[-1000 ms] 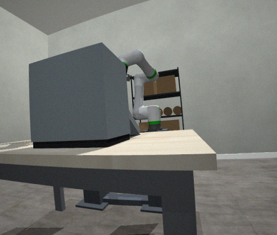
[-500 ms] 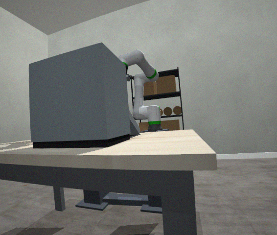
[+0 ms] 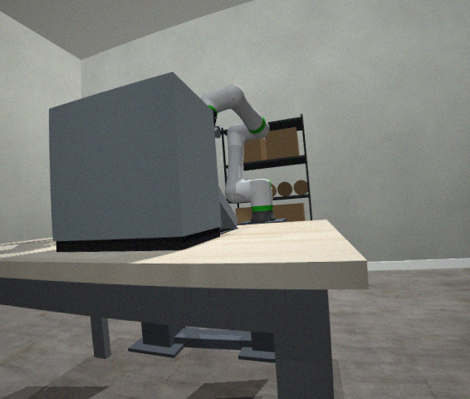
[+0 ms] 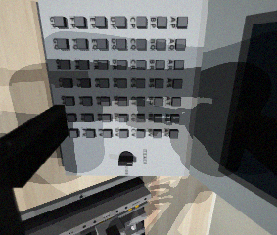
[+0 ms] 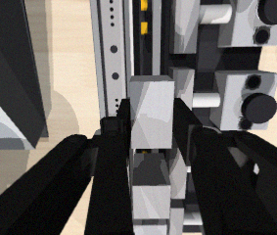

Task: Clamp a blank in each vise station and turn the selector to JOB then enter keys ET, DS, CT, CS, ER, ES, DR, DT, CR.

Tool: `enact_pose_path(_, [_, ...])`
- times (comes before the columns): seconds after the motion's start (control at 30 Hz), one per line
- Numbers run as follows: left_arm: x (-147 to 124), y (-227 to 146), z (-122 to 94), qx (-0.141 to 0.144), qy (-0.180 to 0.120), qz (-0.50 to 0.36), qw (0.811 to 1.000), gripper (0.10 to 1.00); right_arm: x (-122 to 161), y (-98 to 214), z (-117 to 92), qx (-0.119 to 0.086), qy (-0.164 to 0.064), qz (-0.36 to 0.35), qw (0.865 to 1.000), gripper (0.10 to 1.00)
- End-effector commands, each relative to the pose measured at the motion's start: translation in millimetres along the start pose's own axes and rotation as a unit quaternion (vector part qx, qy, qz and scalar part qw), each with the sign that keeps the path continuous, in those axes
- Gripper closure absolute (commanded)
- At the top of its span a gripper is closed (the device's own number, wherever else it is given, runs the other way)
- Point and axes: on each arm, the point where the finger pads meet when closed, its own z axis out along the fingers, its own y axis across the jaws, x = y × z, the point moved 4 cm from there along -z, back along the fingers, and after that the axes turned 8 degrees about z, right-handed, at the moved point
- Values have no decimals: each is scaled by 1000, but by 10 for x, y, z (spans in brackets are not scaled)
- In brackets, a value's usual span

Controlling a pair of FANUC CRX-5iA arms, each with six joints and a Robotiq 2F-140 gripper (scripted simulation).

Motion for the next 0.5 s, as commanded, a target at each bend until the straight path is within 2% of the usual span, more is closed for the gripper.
enact_pose_path(0.0, [-1,7,-7,-1,0,0,1000,98,4,-1,4,0,1,0,1000,999])
enact_pose_path(0.47, [-1,7,-7,-1,0,0,1000,98,4,-1,34,0,1,0,1000,999])
